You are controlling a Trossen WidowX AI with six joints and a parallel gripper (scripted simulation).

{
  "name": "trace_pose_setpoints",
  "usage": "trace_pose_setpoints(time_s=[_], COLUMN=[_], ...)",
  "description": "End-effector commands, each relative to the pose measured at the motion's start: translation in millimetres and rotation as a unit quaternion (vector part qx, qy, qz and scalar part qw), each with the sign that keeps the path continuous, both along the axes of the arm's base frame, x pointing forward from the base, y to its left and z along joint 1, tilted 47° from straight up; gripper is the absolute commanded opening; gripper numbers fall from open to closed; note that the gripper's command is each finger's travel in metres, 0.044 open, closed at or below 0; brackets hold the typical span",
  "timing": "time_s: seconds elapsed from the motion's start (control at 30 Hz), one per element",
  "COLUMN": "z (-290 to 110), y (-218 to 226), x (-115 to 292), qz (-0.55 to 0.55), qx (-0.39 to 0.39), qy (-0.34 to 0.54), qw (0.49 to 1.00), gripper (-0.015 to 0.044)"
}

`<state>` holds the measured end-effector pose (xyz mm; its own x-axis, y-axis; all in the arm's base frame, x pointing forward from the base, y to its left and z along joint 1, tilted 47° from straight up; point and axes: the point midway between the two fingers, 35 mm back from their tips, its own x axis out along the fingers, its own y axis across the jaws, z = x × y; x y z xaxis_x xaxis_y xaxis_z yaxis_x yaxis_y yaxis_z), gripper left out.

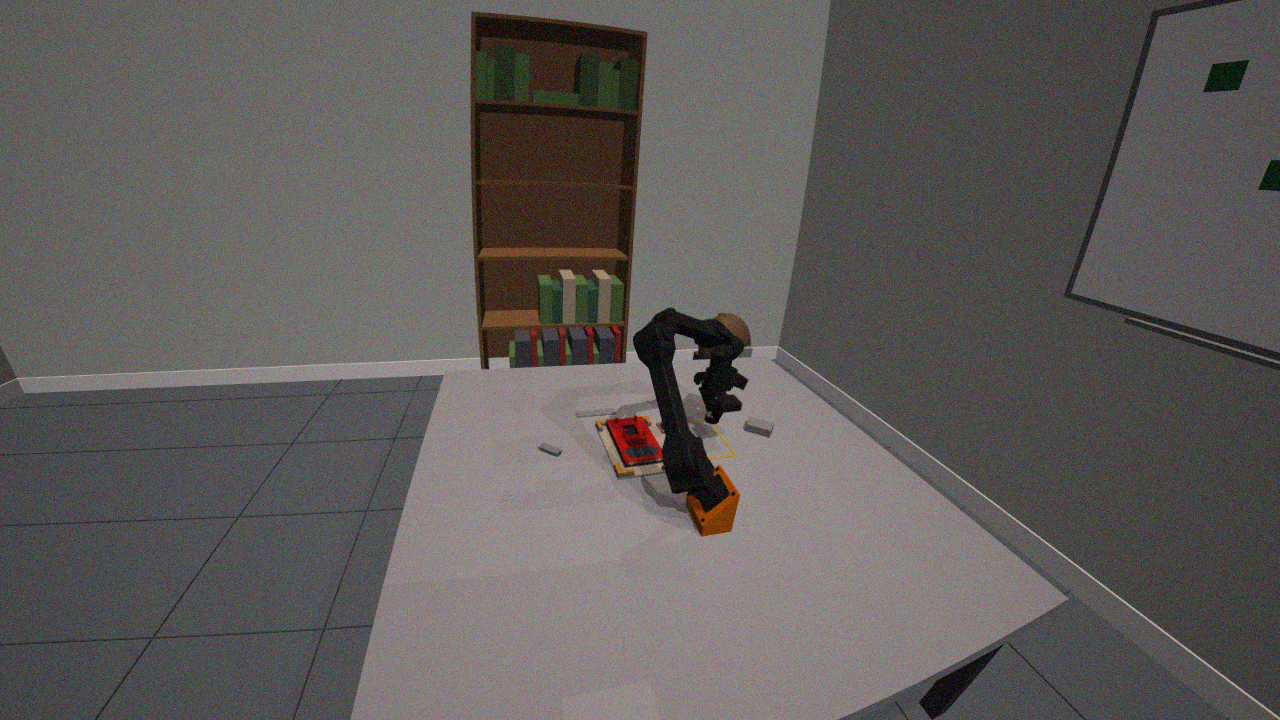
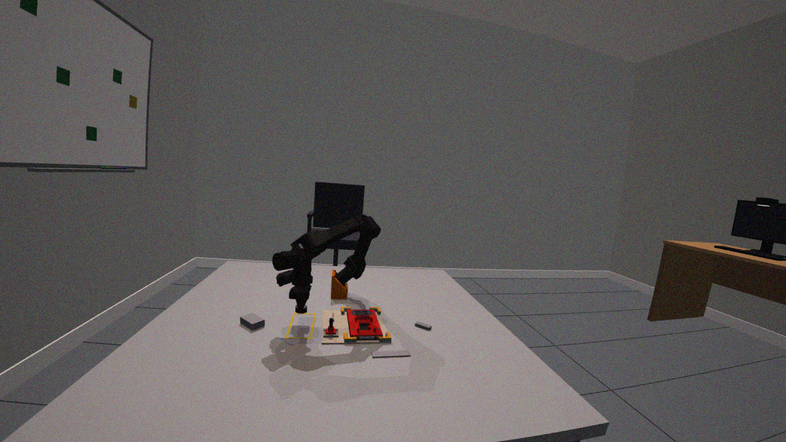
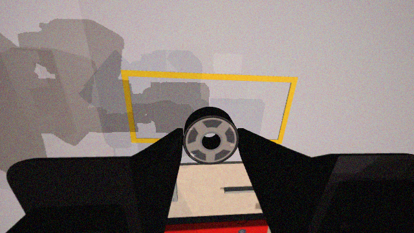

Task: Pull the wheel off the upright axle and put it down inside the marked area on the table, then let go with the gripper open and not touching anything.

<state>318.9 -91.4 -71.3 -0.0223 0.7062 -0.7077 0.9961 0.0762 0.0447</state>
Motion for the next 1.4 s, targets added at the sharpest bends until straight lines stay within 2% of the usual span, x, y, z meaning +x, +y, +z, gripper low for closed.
trace_pose_setpoints(time_s=[0.0, 0.2, 0.43, 0.8, 1.07, 1.17, 1.23, 1.33, 1.37], z=[-19, -38, -39, -36, 3, 4, 2, 22, 29], y=[22, 44, 45, 40, -1, -2, 0, -9, -12], x=[-4, -8, -8, -6, -4, -4, -9, -35, -44], qz=[0.001, 0.001, 0.001, 0.003, 0.001, 0.001, -0.005, -0.003, -0.003], qx=[0.007, 0.009, 0.009, 0.005, 0.007, 0.008, 0.007, 0.006, 0.005], qy=[0.008, 0.008, 0.008, 0.005, 0.008, 0.008, 0.007, 0.009, 0.009], qw=[1.000, 1.000, 1.000, 1.000, 1.000, 1.000, 1.000, 1.000, 1.000], gripper=[0.0000, 0.0000, 0.0000, 0.0289, 0.0300, 0.0300, 0.0353, 0.0431, 0.0440])
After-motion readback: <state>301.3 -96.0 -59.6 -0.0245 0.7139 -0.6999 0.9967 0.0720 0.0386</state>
